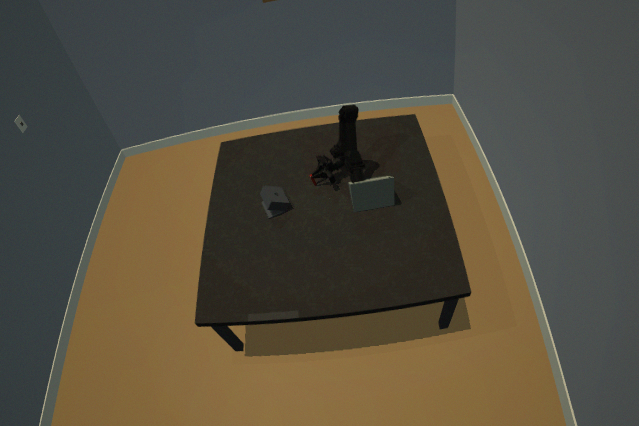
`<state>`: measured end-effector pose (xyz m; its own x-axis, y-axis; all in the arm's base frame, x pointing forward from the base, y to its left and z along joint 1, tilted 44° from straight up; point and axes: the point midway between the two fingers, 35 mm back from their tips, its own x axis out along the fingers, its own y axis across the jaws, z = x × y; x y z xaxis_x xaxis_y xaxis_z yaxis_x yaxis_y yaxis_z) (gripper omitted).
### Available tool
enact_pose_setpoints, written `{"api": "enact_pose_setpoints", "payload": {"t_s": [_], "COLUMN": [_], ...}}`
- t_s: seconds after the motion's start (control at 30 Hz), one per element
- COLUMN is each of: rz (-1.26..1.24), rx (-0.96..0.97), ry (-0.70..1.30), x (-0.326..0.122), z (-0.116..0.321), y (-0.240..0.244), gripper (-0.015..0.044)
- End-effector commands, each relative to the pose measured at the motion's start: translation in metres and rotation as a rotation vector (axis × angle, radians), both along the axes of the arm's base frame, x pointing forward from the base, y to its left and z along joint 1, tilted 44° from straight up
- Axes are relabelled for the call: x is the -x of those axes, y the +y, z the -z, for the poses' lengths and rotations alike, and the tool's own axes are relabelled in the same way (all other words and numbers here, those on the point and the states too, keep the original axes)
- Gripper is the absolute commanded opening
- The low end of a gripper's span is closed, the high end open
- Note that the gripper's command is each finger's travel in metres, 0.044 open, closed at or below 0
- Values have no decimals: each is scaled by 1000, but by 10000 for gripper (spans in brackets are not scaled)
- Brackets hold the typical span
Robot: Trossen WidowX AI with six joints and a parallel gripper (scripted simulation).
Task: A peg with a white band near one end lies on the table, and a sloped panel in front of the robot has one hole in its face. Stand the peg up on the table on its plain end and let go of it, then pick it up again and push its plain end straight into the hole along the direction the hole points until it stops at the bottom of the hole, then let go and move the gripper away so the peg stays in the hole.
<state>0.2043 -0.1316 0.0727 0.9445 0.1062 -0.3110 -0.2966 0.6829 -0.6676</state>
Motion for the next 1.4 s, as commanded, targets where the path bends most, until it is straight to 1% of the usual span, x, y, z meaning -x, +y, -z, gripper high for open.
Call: {"api": "enact_pose_setpoints", "payload": {"t_s": [0.0,1.37], "rz": [1,-58], "rx": [0,11], "ry": [1,-42], "x": [1,7], "z": [1,4], "y": [-2,-3], "gripper": [49,49]}}
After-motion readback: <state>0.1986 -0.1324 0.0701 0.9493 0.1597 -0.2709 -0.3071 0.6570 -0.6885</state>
